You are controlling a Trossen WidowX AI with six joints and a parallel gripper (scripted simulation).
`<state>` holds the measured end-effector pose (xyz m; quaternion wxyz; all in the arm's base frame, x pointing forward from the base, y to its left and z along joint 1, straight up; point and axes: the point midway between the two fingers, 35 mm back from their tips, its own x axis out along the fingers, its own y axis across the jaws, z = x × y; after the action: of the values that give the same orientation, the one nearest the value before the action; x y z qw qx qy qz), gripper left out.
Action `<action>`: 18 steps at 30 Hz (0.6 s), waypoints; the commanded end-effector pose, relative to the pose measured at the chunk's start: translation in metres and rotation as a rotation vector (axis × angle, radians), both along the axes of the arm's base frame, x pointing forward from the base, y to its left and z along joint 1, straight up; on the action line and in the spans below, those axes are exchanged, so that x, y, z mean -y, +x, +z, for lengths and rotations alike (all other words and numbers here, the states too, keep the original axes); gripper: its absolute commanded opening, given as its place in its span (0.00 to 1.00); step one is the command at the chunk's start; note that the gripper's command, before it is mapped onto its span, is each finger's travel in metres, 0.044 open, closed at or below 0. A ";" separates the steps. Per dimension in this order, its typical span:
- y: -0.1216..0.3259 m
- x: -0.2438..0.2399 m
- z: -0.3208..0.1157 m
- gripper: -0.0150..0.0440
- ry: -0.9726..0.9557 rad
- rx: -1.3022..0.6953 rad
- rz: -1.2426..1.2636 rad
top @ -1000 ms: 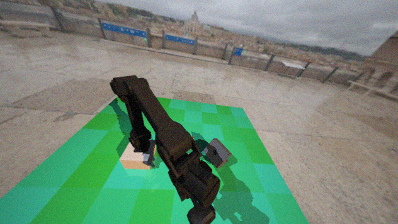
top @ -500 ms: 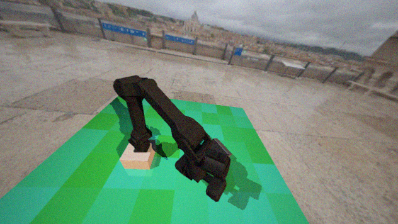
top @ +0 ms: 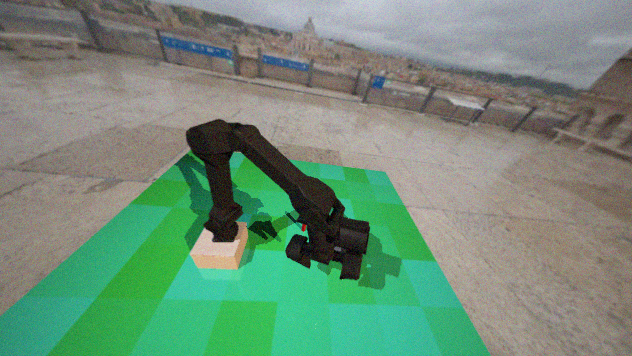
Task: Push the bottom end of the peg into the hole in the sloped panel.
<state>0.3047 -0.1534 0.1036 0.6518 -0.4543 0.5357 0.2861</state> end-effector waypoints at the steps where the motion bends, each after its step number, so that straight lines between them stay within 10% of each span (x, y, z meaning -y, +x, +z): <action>1: 0.005 -0.017 -0.006 1.00 -0.003 -0.027 0.087; 18: 0.015 -0.086 -0.022 1.00 -0.018 -0.102 0.437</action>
<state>0.3198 -0.0799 0.0873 0.5645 -0.5374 0.4708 0.4134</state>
